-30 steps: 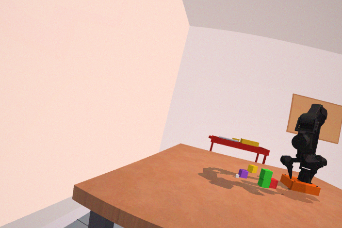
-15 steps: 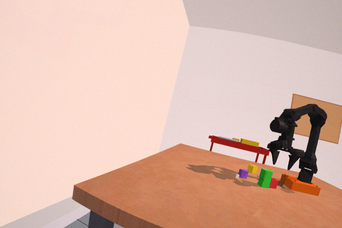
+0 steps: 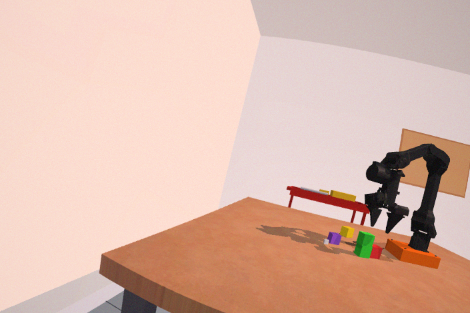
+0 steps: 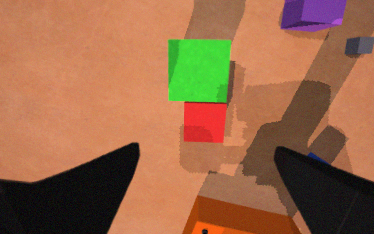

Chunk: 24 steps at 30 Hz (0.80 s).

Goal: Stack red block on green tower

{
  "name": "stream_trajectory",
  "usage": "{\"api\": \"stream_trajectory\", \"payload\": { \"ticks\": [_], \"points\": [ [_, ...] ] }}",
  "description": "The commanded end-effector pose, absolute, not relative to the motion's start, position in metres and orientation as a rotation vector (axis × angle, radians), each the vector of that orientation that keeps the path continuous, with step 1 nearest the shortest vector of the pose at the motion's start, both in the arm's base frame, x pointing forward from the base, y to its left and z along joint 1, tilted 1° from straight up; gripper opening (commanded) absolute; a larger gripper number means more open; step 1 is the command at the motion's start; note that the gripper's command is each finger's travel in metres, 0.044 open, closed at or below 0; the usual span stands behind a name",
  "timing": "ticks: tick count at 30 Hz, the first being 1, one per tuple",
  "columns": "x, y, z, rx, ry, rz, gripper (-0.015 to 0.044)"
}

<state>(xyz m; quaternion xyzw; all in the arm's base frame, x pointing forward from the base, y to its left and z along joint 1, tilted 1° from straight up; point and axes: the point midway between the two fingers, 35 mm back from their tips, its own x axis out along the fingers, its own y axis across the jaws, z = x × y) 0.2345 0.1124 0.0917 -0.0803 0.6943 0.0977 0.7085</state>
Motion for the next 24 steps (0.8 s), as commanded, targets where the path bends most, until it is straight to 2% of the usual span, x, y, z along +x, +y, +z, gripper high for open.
{"api": "stream_trajectory", "payload": {
  "ticks": [1, 24],
  "points": [
    [0.232, 0.11, 0.067, -0.183, 1.557, 0.205, 0.044],
    [0.232, 0.112, 0.024, -0.183, 1.557, 0.205, 0.044]
  ]
}}
